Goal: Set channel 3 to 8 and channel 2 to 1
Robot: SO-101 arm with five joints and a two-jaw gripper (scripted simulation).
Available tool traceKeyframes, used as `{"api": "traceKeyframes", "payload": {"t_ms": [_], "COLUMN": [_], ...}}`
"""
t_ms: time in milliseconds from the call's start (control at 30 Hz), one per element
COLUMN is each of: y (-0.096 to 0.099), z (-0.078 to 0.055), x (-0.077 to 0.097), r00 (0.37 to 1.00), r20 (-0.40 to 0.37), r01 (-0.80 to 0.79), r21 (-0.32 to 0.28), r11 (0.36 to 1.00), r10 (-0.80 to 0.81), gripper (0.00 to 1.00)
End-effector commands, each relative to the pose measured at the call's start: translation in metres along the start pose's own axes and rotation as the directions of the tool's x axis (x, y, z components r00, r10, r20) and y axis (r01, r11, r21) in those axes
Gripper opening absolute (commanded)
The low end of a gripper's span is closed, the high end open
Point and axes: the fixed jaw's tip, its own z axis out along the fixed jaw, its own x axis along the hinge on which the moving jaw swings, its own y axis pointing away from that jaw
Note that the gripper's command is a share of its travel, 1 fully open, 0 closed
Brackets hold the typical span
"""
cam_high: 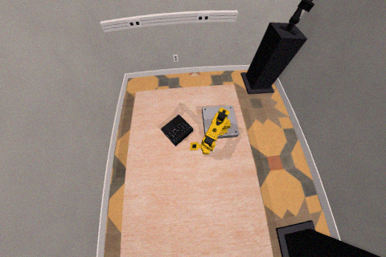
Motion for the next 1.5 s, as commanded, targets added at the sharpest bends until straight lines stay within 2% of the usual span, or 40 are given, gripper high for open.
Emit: {"api": "traceKeyframes", "payload": {"t_ms": [0,1467], "y": [-0.004,-0.0039], "z": [0.0006,0.0005], "x": [0.0033,0.0037], "r00": [1.0,1.0], "r20": [-0.008,-0.008], "r01": [-0.006,-0.019], "r21": [0.017,0.017], "r11": [1.0,1.0], "r10": [0.006,0.019], "gripper": [0.0,0.0]}}
